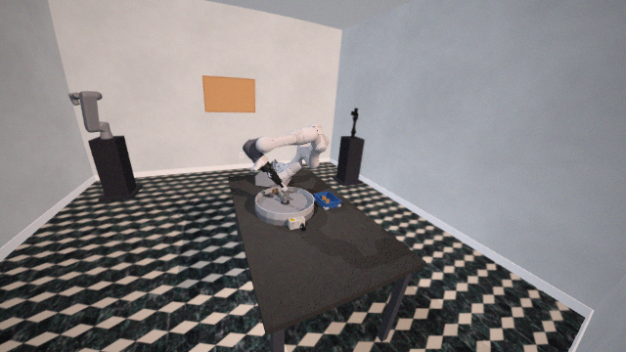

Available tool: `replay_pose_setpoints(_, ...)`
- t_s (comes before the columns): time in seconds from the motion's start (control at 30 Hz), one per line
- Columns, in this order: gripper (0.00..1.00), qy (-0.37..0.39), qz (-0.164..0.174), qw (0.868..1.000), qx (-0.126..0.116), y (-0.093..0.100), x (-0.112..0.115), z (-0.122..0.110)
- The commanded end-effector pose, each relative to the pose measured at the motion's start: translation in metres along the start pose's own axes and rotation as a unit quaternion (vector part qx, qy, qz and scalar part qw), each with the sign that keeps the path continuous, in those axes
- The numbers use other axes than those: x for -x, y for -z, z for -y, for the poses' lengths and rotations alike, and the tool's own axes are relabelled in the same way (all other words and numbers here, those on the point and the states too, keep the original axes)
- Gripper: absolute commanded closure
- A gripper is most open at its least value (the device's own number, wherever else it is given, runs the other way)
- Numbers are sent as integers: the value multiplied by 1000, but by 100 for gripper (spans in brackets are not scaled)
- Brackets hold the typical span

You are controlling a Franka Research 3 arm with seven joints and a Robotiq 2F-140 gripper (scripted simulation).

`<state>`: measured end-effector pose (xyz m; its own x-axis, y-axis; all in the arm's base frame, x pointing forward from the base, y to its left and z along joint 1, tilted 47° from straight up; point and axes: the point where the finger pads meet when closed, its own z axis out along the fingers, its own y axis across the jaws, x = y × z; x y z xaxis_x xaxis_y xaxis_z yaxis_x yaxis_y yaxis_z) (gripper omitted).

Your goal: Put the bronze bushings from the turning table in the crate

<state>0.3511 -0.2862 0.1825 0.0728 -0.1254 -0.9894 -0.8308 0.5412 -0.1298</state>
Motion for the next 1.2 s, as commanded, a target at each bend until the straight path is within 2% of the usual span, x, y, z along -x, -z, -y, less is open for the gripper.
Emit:
replay_pose_setpoints(0.0,100,0,1,1000,0,-7,-7,-1)
replay_pose_setpoints(0.13,100,0,1,1000,0,-13,-13,-2)
replay_pose_setpoints(1.17,100,0,1,1000,0,-13,-13,-2)
